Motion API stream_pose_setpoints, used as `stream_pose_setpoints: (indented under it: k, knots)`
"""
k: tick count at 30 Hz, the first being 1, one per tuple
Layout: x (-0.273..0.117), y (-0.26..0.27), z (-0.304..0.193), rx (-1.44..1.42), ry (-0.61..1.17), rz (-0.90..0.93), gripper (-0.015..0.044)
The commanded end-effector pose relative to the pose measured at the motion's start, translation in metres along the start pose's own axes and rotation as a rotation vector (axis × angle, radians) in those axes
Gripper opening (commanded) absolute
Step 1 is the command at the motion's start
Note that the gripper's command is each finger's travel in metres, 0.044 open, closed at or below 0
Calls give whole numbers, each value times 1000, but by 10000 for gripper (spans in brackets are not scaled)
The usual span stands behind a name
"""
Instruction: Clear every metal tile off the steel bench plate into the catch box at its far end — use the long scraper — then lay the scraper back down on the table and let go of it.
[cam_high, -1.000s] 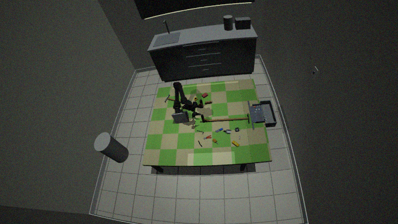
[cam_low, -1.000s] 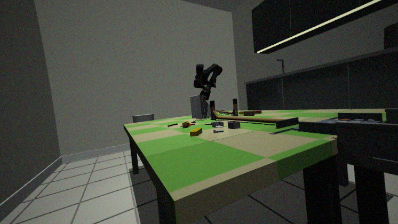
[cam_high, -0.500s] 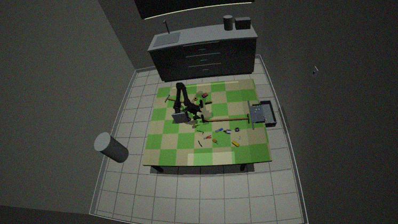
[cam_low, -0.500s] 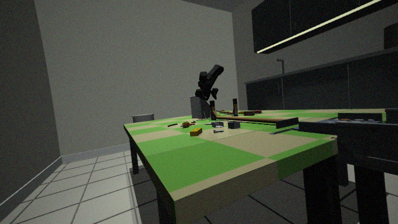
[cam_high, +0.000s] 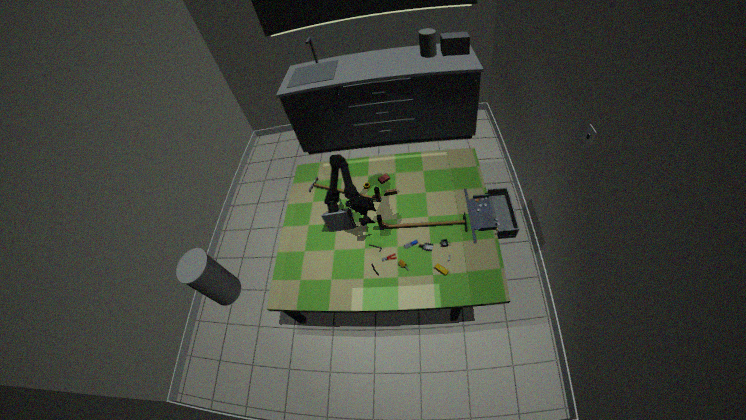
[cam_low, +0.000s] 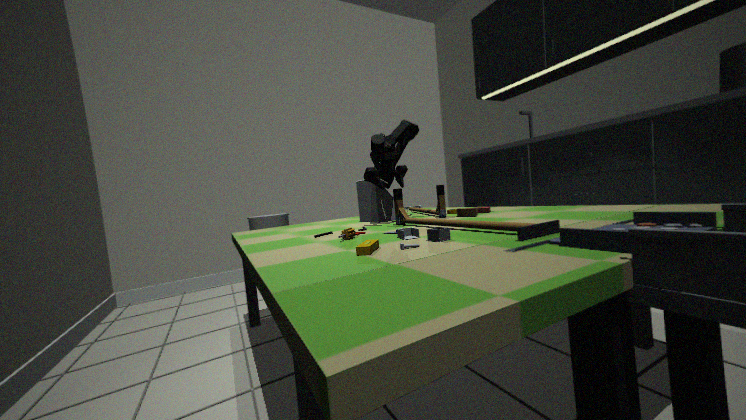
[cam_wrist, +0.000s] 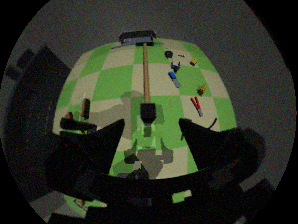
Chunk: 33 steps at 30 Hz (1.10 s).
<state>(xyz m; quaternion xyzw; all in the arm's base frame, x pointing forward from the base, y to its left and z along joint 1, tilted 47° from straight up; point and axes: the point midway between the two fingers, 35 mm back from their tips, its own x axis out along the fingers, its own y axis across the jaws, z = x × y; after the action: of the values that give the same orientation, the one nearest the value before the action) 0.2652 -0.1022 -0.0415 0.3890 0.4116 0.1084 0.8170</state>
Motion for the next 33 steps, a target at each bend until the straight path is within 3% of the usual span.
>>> stream_pose_setpoints:
  k: [1, 12, 33]
  knots:
    - [-10, 2, 7, -17, -5, 1, 440]
    - [-36, 5, 17, -27, -3, 10, 440]
    - [-2, 4, -8, -27, -3, 11, 440]
